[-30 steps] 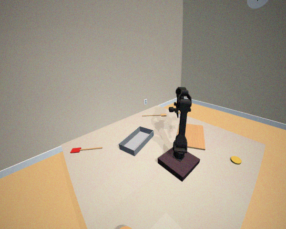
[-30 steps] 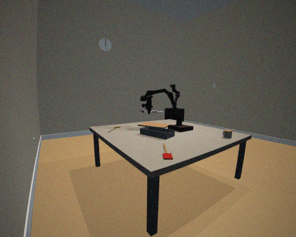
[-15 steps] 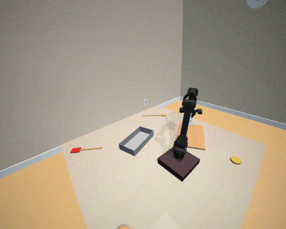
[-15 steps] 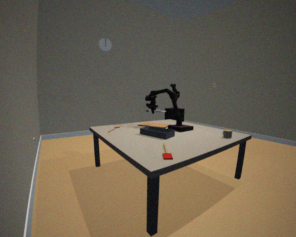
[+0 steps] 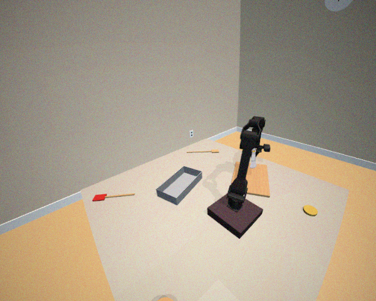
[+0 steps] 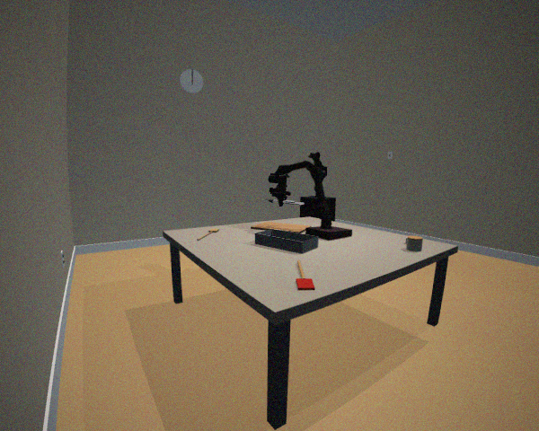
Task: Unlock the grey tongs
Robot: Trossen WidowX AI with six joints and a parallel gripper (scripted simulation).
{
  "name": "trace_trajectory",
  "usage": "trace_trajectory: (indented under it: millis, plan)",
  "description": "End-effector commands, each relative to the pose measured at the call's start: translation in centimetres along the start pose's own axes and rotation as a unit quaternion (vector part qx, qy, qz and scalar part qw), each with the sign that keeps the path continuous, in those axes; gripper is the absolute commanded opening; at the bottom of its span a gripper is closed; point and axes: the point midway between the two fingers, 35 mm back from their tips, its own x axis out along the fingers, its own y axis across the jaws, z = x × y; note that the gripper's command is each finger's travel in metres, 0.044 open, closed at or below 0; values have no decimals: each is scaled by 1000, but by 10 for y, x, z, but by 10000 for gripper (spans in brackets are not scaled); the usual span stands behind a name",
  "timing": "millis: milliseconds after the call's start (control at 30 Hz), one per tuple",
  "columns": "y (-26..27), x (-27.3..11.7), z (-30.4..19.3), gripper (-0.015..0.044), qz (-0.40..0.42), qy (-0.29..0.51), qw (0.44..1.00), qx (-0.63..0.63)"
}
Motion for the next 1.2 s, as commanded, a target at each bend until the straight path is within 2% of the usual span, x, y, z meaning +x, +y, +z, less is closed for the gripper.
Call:
trace_trajectory:
  millis: [0,567,1167]
  plan:
    - [-1,-3,1,-150,5,-35,999,4]
    - [-3,-11,5,-150,19,-191,981,19]
    - [-5,-26,-2,-150,20,-351,936,20]
